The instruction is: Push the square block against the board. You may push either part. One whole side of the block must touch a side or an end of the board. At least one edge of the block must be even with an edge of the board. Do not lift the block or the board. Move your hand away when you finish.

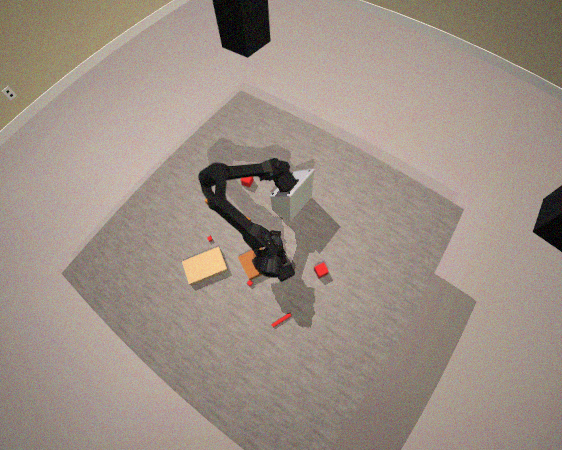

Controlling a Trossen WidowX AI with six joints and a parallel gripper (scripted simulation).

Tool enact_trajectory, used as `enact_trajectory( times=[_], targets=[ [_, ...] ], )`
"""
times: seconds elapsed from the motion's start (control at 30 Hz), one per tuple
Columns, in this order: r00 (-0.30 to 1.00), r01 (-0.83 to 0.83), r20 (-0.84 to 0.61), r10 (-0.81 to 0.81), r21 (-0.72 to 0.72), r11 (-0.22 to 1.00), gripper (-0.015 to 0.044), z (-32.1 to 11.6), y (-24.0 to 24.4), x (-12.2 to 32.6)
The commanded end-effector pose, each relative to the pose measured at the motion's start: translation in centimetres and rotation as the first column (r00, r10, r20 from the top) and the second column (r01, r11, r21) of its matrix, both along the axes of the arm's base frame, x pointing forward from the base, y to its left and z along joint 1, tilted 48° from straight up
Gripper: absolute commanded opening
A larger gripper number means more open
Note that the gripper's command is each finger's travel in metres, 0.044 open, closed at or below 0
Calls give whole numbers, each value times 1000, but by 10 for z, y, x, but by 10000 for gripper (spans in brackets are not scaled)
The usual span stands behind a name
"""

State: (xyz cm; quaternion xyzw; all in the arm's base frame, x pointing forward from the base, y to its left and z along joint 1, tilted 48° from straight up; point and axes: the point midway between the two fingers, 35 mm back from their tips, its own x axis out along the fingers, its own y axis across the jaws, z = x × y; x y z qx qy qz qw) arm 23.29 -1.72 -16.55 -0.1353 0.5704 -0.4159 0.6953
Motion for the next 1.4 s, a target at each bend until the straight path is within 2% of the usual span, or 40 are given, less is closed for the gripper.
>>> enact_trajectory(
  times=[0.0, 0.83, 1.37],
  targets=[
    [1000, 0, -2, 0, -5, 1000, 0, 0, -3, 1],
    [1000, -1, 0, 1, -3, 1000, 0, 10, -12, 38],
    [1000, -1, -1, 1, -1, 1000, 0, 2, -5, 19]
  ],
)
